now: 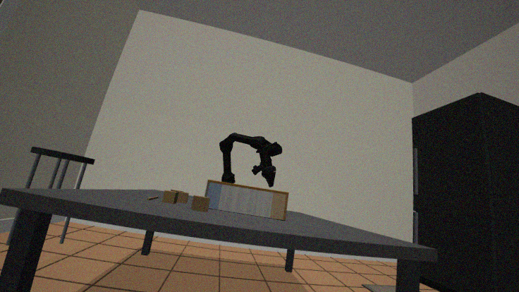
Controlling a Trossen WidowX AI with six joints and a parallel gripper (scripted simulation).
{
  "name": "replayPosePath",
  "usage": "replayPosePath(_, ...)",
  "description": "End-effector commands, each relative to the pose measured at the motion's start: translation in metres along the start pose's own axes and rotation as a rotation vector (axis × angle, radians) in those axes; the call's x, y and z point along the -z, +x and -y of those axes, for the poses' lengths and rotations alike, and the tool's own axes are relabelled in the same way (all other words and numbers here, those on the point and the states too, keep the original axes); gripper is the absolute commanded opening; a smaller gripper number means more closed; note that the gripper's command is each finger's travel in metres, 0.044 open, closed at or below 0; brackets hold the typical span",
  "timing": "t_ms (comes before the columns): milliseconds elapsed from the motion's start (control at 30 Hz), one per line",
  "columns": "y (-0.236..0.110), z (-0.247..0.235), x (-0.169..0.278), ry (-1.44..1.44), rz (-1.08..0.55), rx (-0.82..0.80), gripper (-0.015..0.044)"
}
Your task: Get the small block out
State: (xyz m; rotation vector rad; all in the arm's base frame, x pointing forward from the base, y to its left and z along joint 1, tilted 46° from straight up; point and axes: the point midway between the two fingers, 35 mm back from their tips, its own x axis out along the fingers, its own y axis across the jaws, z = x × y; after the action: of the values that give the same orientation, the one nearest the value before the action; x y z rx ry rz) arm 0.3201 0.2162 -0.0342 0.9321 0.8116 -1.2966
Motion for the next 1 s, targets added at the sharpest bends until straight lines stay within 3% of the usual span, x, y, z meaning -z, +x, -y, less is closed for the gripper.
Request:
replayPosePath(0, 0.001, 0.0, 0.0, -0.018, 0.002, -0.001, 0.0374)
replayPosePath(133, 0.002, 0.003, 0.005, -0.378, 0.035, -0.018, 0.0285)
replayPosePath(600, 0.005, 0.015, 0.03, -1.879, 0.22, 0.039, 0.0285)
replayPosePath(967, 0.006, 0.021, 0.04, -2.562, 0.329, 0.178, 0.0285)
